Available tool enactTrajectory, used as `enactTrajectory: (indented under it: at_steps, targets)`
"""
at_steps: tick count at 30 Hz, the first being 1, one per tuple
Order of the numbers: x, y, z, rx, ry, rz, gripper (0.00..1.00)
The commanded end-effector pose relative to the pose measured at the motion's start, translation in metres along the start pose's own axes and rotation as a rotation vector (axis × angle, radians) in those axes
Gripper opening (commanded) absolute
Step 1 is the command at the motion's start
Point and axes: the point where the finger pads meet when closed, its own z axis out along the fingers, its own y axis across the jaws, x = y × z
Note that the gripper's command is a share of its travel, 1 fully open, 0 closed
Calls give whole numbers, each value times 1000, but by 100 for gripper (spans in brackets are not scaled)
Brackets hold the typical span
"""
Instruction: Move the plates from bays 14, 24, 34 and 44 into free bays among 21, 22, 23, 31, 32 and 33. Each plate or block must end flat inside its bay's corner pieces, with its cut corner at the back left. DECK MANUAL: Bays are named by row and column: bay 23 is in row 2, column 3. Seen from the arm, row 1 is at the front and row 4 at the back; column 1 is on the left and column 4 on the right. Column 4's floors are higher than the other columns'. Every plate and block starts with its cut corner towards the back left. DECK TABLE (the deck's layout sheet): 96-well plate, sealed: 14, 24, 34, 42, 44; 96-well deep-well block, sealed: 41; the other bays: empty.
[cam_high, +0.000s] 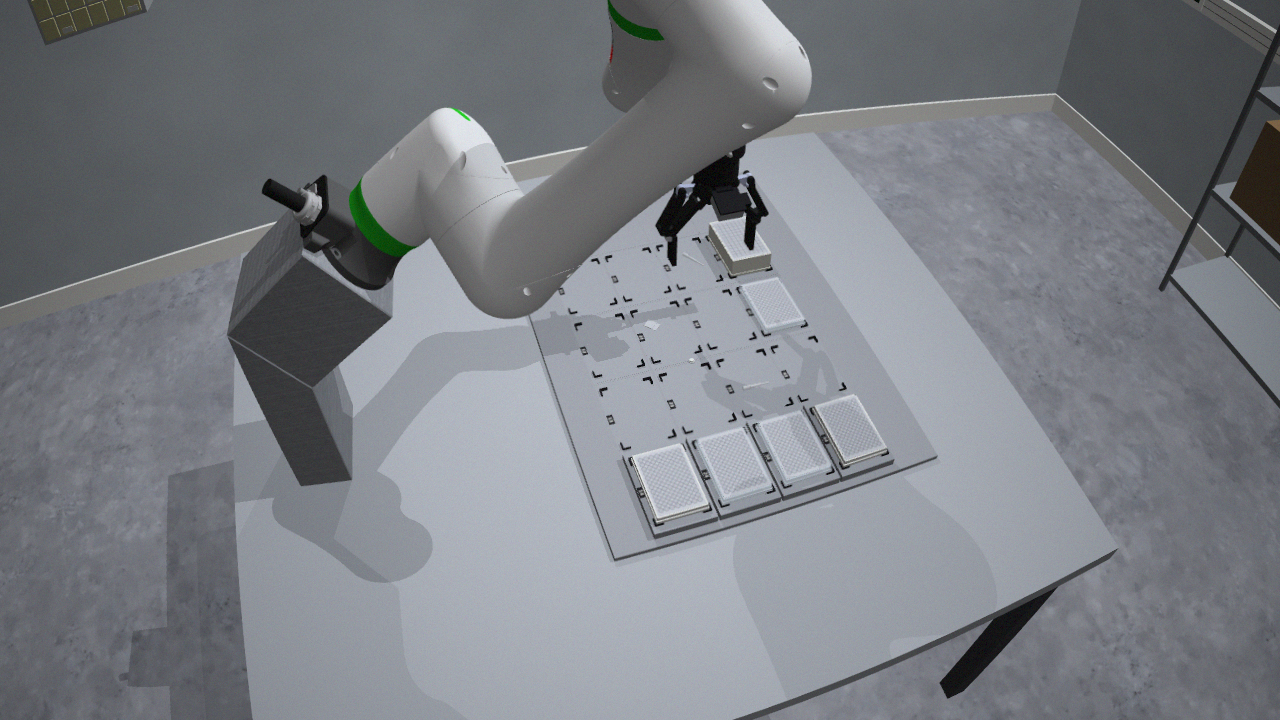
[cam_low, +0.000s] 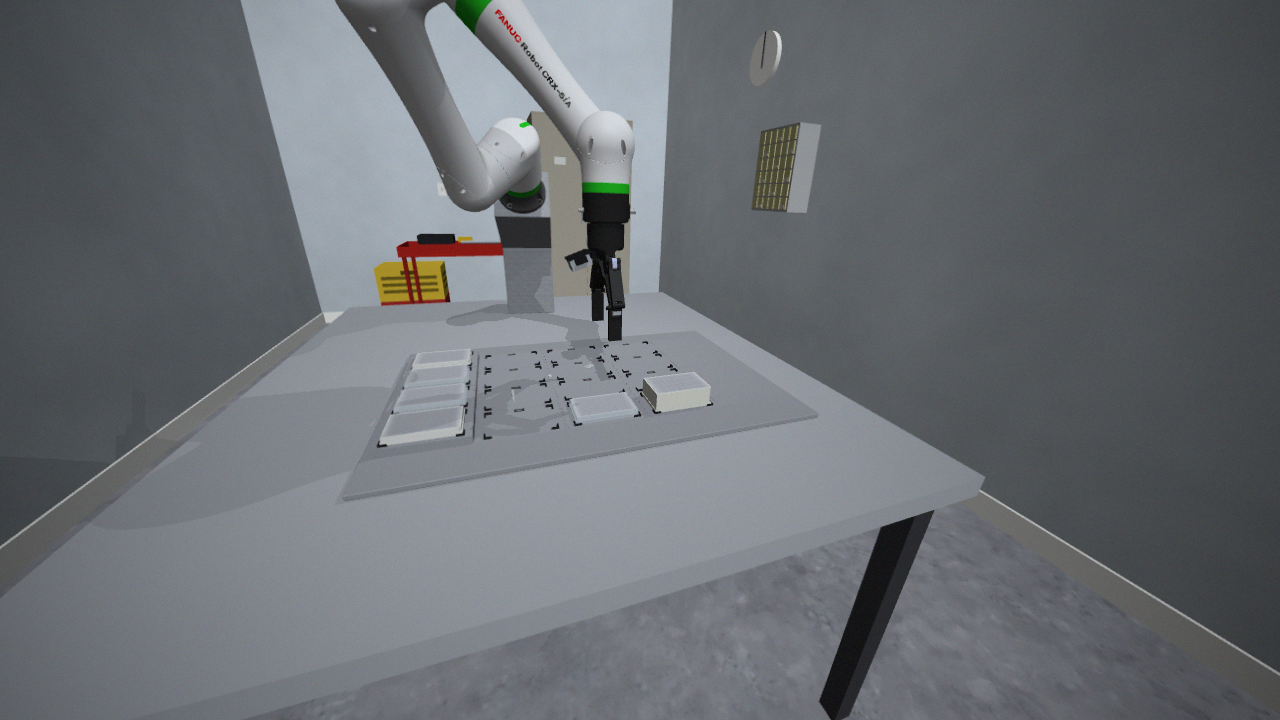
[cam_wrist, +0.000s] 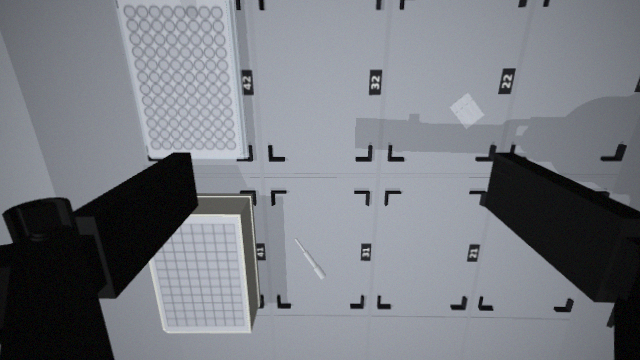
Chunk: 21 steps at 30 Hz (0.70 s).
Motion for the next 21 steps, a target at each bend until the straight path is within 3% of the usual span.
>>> enactTrajectory:
  at_steps: [1,21]
  targets:
    - [5,-1,0,1,-2,0,100]
    - [77,-1,0,1,-1,0,100]
